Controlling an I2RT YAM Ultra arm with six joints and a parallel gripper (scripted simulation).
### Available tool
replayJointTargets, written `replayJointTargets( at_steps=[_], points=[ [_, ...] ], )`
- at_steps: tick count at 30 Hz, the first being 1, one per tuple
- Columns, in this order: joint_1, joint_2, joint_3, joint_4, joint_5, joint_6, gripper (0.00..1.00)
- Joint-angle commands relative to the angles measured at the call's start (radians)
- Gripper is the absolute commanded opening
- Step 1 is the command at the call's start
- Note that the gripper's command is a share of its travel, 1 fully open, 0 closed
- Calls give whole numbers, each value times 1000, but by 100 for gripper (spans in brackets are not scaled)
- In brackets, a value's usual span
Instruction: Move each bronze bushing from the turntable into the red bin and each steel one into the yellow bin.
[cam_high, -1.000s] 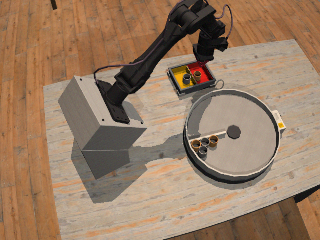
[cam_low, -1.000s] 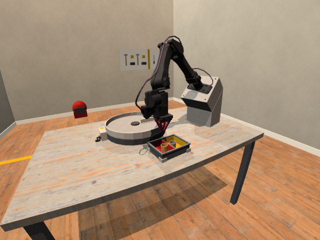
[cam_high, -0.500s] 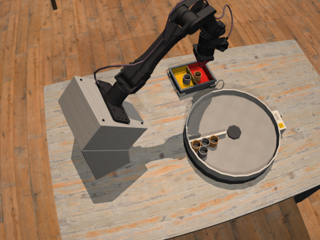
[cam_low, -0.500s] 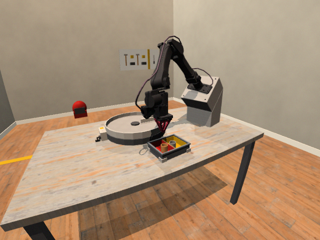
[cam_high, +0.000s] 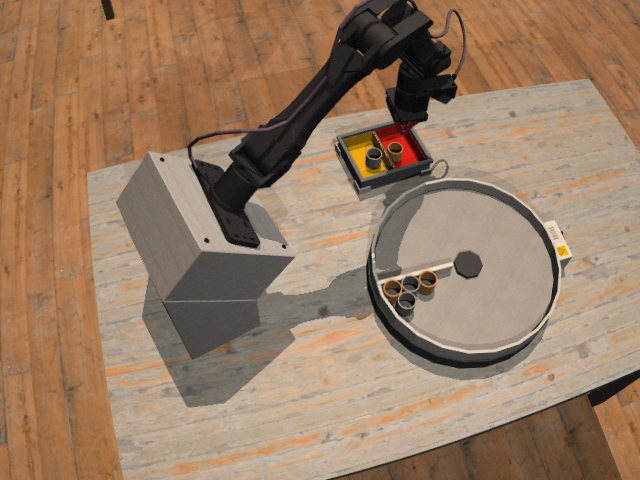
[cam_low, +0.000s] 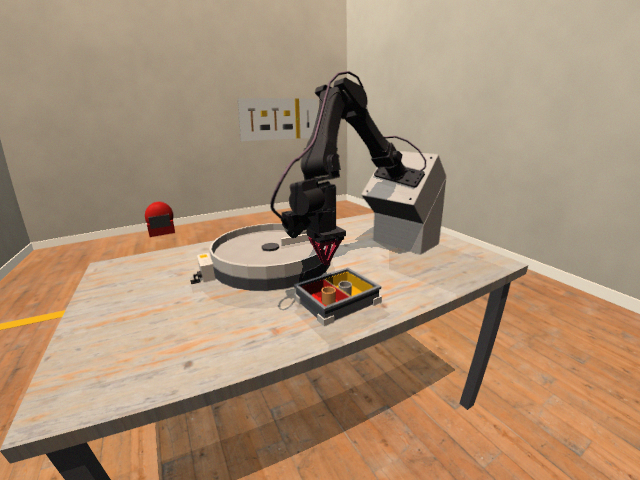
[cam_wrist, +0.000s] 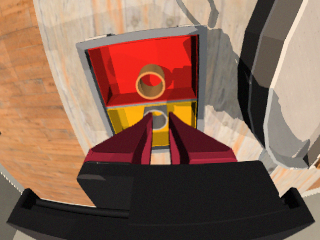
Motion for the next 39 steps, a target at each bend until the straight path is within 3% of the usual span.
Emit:
replayJointTargets(
  at_steps=[1, 23, 29, 34, 36, 39],
  points=[
    [15, -30, 8, -2, 14, 5, 15],
    [15, -30, 7, -2, 14, 4, 14],
    [-44, -60, -69, 36, -29, -34, 14],
    [-173, -147, -218, 100, -109, -124, 14],
    [-173, -147, -218, 100, -109, -124, 14],
    [-315, -210, -333, 154, -200, -224, 14]
  ],
)
